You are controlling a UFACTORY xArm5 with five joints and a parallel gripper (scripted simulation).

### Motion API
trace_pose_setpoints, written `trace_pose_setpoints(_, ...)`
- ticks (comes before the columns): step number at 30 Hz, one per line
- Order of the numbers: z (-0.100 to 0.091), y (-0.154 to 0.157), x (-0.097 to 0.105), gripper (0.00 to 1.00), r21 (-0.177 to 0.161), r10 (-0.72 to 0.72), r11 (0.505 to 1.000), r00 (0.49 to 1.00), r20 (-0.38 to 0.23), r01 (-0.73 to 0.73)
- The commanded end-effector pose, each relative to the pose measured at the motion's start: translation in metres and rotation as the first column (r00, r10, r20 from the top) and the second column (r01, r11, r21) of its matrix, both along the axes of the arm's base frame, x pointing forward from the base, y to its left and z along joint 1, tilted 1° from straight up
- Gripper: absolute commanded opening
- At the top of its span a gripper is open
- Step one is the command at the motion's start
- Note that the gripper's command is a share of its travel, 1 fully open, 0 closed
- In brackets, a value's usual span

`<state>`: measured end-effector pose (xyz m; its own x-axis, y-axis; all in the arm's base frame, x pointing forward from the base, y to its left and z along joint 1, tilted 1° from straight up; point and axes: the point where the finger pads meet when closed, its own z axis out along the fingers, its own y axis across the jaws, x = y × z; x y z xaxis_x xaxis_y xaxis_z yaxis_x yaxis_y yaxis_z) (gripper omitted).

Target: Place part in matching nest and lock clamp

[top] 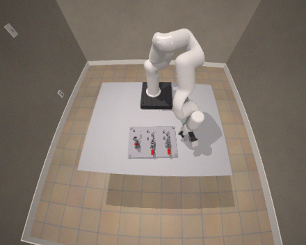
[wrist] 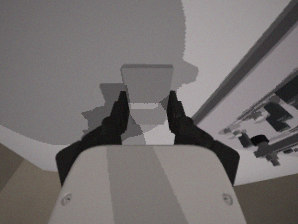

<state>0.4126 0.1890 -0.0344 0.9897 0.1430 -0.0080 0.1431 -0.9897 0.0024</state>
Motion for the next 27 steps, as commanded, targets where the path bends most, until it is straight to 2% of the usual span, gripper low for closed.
trace_pose_setpoints(1, 0.001, 0.001, 0.001, 0.0, 0.001, 0.0, 1.0, 1.0, 0.003, 0.0)
trace_pose_setpoints(18, 0.002, 0.001, 0.001, 0.0, 0.001, 0.0, 1.0, 1.0, 0.003, 0.0)
trace_pose_setpoints(27, 0.017, 0.001, 0.001, 0.0, 0.001, 0.0, 1.0, 1.0, 0.003, 0.0)
